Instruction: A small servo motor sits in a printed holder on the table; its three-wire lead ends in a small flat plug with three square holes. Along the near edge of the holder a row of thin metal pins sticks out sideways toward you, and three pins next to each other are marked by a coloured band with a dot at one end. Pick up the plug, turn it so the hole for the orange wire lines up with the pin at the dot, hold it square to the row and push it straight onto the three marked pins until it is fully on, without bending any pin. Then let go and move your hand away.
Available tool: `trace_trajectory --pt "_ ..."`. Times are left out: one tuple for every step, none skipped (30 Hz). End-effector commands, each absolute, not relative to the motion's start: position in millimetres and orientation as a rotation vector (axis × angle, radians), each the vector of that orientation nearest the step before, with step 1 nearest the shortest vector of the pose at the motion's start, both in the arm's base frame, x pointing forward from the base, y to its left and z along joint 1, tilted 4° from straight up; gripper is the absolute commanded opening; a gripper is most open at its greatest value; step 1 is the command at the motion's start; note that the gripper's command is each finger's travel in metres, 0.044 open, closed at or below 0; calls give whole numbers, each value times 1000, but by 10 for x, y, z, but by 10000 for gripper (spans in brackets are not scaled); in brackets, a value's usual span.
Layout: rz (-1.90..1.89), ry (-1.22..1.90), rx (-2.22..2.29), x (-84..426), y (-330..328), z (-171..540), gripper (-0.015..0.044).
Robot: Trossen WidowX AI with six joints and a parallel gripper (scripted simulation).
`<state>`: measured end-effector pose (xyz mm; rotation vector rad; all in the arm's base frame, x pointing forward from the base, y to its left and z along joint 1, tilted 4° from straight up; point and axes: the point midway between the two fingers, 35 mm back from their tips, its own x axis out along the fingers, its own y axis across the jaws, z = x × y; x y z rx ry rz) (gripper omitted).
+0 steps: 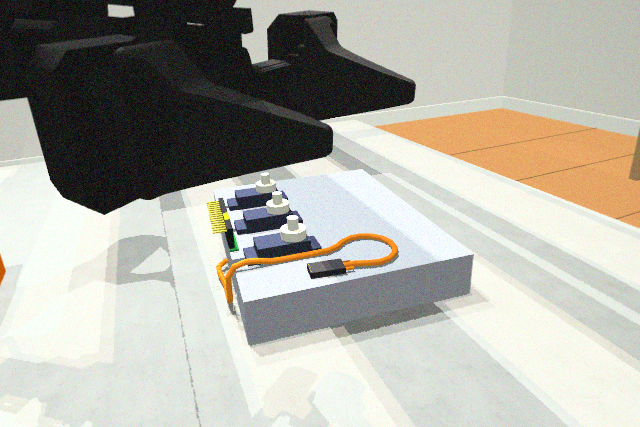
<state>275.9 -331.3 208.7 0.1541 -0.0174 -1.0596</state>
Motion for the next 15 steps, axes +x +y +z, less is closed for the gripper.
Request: trace_trajectory --pt "-1058 -17 154 2762 -3308 2089 374" --pt "-1055 -17 153 2769 -3300 2094 348" --pt "-1051 -17 153 2779 -3287 2101 321" --pt "-1044 -17 152 2792 -3271 2110 295" --pt "-1037 -17 151 2808 -3249 2121 269" --pt "-1028 -17 149 2827 -3224 2135 243" --pt "-1017 -17 148 2849 -3194 2151 216" --pt "-1009 -18 150 2869 -3164 2166 190" --pt "-997 -18 148 2893 -3130 2184 164" --pt "-984 -18 146 2919 -3092 2204 138" --pt "-969 -18 144 2947 -3048 2226 115" --pt "-953 -18 141 2978 -3001 2249 115" --pt "-936 -17 139 3007 -2952 2273 115" --pt "-918 -17 136 3038 -2900 2299 115" --pt "-901 -17 133 3068 -2846 2324 115"
